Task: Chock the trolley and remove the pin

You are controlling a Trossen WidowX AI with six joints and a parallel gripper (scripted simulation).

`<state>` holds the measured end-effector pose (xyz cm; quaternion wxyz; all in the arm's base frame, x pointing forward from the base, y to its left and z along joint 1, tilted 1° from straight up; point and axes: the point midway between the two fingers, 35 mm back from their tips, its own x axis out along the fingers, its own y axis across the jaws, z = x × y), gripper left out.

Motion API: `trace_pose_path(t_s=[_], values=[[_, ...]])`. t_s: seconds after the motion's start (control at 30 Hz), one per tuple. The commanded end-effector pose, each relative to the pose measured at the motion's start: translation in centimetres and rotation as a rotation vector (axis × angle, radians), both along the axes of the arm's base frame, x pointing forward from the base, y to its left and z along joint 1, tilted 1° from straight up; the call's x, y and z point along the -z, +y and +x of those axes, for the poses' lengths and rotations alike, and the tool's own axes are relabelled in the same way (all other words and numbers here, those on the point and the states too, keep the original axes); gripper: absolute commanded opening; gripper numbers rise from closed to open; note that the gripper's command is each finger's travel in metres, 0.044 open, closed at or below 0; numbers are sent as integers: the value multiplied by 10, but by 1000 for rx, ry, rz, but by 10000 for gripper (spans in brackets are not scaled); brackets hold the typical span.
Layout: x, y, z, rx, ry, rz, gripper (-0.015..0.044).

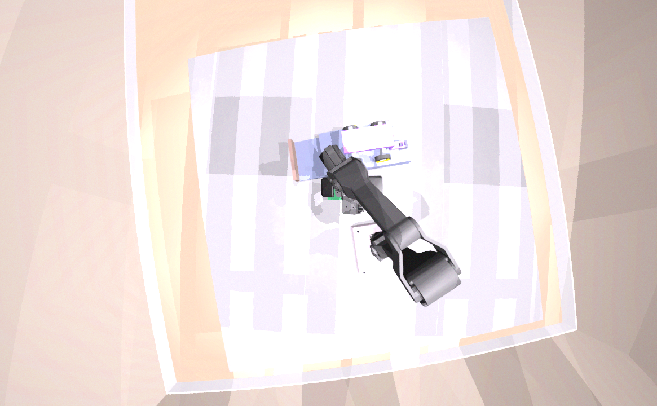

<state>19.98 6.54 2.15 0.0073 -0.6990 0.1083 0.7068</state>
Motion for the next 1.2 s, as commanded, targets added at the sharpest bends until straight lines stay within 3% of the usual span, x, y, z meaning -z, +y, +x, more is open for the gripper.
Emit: trace_pose_path(t_s=[0.0, 1.17], values=[[1, 3, 1, 2, -3, -3, 190], [9, 20, 3, 2, -3, -2, 190]])
